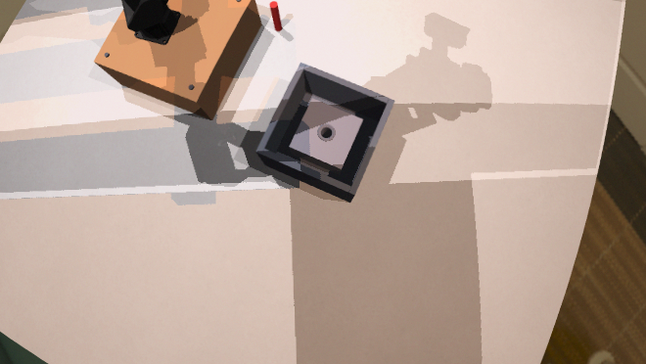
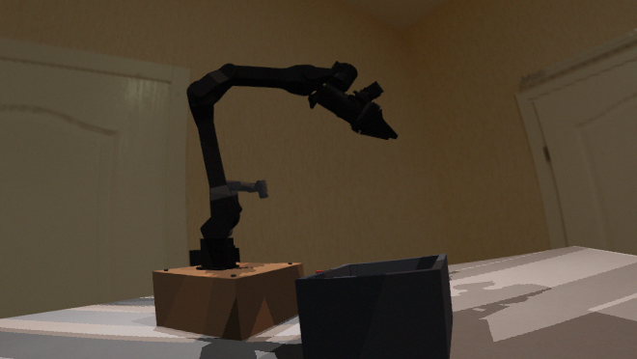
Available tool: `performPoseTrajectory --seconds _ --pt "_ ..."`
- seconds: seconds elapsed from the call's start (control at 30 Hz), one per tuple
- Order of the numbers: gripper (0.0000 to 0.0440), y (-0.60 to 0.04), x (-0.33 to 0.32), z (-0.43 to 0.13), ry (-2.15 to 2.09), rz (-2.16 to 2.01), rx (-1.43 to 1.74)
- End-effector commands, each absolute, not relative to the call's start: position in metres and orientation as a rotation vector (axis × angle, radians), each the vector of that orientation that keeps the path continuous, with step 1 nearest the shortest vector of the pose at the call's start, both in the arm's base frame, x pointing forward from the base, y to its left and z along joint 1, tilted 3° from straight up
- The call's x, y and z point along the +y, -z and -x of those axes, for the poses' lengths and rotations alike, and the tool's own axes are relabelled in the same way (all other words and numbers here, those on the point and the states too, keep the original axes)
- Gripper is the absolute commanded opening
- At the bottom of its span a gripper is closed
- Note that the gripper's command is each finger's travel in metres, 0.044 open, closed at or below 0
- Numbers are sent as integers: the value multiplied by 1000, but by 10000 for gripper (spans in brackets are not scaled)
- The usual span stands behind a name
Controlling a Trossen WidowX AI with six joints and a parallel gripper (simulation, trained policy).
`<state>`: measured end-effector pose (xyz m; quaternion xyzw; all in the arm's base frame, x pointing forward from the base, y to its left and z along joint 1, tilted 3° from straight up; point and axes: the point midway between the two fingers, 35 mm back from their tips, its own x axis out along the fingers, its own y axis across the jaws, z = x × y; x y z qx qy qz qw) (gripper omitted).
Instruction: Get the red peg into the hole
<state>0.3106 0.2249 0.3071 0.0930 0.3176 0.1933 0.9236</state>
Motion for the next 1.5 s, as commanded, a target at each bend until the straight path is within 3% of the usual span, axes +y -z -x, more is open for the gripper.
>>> performPoseTrajectory --seconds 0.0,0.43,1.47 --pt "440 -308 219 -310 -376 -165 648" --pt "440 -282 209 -308 -301 -139 732" --pt "417 -105 127 -221 466 -311 1401"
